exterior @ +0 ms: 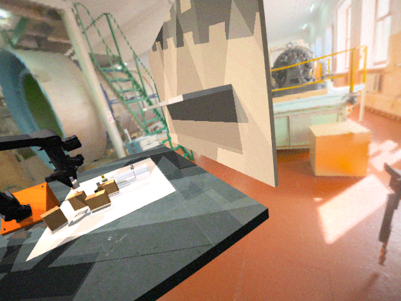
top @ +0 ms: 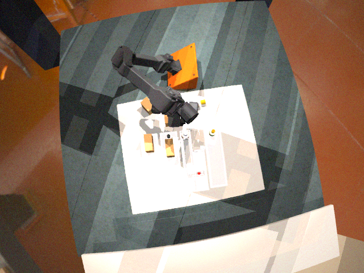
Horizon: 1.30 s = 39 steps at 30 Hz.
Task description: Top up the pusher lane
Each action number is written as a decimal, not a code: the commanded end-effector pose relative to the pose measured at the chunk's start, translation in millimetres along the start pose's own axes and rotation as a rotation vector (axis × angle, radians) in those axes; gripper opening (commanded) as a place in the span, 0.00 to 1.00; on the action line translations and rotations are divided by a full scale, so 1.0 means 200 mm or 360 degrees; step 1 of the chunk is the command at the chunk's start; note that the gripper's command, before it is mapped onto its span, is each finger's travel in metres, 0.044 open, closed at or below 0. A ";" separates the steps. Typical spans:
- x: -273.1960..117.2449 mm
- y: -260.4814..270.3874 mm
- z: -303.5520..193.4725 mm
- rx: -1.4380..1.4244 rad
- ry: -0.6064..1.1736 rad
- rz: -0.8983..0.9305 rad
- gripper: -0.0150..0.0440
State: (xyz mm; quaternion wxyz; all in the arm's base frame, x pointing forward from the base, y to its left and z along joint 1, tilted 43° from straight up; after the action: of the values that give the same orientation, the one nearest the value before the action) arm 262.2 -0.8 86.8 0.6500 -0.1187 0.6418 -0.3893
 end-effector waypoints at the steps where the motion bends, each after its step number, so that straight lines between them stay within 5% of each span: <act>1: 0.05 0.08 0.06 -0.0118 0.0001 -0.0010 0.25; 39: 0.28 0.22 0.18 -0.0341 0.0010 -0.0023 0.25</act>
State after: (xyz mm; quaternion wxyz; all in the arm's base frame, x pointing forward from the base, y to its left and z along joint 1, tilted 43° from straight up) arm 301.1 -20.1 23.1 0.6282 -0.1888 0.6817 -0.3239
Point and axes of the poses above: the point midway between the two fingers, 35 mm back from their tips, its own x axis out along the fingers, its own y axis across the jaws, z = x × y, the point moved 1 cm from there along -x, back along the fingers, and after that the axes turned 1 degree about x, right-handed, at the moved point
